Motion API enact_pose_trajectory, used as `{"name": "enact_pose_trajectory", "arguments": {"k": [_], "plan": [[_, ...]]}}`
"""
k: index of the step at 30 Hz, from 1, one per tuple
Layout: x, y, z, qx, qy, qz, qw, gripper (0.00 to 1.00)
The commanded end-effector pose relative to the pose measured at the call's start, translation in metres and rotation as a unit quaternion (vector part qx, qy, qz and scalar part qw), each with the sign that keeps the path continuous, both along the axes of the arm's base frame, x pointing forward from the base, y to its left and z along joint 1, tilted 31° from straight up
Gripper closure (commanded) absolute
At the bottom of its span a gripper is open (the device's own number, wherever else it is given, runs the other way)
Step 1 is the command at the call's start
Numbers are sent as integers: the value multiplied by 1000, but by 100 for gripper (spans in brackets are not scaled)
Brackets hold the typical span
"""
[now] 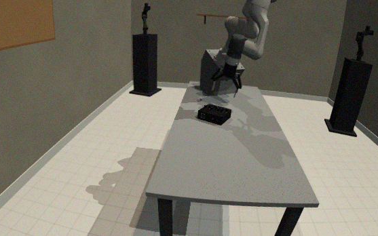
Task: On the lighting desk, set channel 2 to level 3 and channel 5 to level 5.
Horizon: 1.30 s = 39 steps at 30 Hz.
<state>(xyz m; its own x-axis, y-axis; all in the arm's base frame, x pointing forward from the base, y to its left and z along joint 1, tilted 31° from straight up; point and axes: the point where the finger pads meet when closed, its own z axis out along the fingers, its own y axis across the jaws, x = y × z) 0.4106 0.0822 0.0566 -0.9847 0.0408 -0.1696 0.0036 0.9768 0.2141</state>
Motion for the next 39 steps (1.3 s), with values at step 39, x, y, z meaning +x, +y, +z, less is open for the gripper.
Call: {"name": "enact_pose_trajectory", "arguments": {"k": [39], "plan": [[-4, 0, -4, -209, -177, 665, 695, 0]]}}
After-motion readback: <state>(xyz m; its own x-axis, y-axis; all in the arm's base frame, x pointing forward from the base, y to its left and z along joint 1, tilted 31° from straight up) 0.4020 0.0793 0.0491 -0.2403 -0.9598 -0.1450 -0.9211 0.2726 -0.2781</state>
